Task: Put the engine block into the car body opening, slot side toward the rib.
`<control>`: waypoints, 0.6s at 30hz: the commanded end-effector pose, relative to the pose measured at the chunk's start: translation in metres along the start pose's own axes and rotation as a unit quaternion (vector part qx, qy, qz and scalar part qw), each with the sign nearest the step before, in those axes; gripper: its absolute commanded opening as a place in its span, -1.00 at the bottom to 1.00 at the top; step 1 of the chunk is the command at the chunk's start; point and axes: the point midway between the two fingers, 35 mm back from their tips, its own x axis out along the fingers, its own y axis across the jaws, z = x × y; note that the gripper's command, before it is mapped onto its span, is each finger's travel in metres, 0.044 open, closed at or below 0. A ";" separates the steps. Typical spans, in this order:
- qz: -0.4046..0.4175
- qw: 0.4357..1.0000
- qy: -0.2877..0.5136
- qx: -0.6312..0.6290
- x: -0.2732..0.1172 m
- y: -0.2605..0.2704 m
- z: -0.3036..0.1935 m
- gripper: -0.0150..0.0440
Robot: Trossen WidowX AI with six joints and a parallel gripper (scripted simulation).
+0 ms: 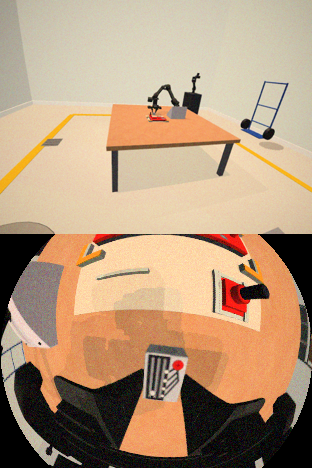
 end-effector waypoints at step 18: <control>0.000 1.000 -0.009 -0.002 -0.040 -0.007 0.007 -0.49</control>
